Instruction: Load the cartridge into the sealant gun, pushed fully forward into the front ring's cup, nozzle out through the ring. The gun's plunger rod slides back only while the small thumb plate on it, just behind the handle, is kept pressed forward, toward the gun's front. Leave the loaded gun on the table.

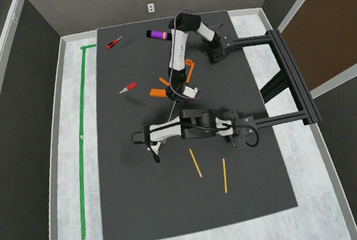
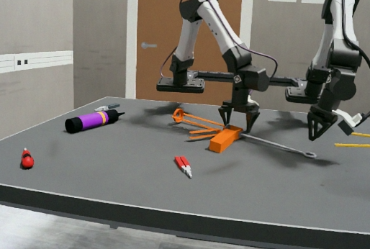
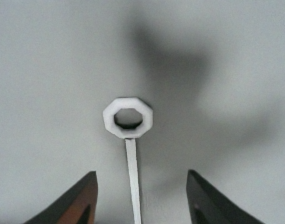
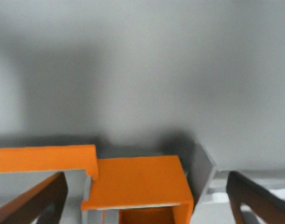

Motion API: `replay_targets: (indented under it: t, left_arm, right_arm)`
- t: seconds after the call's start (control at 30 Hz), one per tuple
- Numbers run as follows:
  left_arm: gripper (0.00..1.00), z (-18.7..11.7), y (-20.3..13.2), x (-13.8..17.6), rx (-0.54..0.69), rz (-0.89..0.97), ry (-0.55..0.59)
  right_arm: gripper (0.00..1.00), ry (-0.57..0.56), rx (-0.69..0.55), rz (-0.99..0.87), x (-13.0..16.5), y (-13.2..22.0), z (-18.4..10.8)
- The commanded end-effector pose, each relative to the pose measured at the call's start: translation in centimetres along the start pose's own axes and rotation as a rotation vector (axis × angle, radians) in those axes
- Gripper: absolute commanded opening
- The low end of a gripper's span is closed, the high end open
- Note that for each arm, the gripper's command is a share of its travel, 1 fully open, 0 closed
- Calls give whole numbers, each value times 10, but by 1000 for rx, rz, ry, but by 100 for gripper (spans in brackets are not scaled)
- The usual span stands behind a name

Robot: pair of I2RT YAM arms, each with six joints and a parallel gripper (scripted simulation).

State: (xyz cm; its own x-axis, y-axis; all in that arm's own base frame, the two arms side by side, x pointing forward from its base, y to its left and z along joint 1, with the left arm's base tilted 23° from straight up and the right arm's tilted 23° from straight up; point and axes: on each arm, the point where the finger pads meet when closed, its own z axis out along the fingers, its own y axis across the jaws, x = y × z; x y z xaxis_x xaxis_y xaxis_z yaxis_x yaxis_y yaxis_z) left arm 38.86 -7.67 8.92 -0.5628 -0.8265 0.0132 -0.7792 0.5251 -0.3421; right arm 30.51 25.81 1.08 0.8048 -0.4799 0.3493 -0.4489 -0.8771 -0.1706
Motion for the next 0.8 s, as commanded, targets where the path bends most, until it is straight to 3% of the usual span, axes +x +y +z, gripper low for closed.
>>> replay_targets:
  t: [0.0,0.2,0.53,0.67,0.77]
  left_arm:
    - [50,-4,-7,-3,24,11,-11]
    - [50,-4,-7,-3,24,11,-11]
    - [50,-4,-7,-3,24,11,-11]
    - [50,-4,-7,-3,24,11,-11]
    - [50,-4,-7,-3,24,11,-11]
  right_arm:
    - [92,5,13,-11,2,-4,-6]
    - [92,5,13,-11,2,-4,-6]
    - [92,12,26,14,4,-6,-80]
    - [92,9,8,9,2,-3,-79]
    - [92,9,18,23,2,-2,-59]
